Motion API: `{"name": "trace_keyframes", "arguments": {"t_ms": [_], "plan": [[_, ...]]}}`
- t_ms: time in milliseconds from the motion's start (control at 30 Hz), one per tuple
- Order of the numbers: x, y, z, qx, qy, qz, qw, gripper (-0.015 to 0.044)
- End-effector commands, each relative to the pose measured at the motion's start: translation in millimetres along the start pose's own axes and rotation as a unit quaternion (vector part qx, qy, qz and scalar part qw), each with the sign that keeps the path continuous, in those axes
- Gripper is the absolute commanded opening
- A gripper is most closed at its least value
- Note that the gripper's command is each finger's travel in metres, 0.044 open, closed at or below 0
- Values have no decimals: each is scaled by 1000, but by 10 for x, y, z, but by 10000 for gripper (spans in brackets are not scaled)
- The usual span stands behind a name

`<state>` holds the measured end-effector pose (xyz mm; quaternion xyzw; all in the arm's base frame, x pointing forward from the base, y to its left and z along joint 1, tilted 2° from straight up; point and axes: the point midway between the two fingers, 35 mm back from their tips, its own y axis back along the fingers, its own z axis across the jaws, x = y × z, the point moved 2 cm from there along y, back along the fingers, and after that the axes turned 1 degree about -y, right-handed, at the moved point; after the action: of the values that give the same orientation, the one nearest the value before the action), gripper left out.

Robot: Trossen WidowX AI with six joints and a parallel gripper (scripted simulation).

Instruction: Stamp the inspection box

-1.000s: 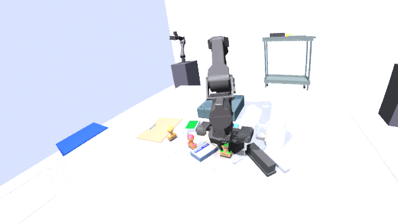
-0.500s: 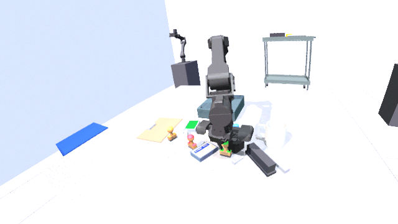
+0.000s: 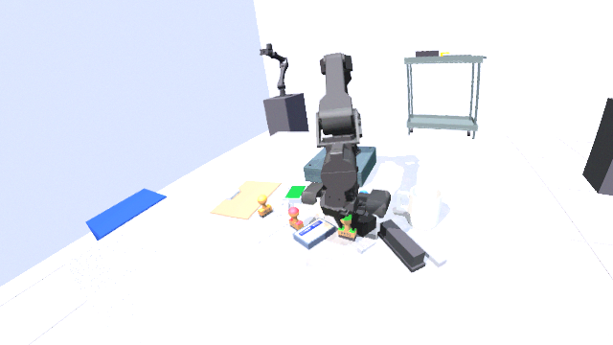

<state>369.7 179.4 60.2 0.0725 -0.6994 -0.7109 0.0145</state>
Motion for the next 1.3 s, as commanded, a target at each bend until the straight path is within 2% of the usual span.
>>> {"name": "trace_keyframes", "arguments": {"t_ms": [0, 1267], "plan": [[-1, 21, 2, -1, 0, 1, 1000, 0], [-8, 208, 1, -2, 0, 1, 1000, 0]]}}
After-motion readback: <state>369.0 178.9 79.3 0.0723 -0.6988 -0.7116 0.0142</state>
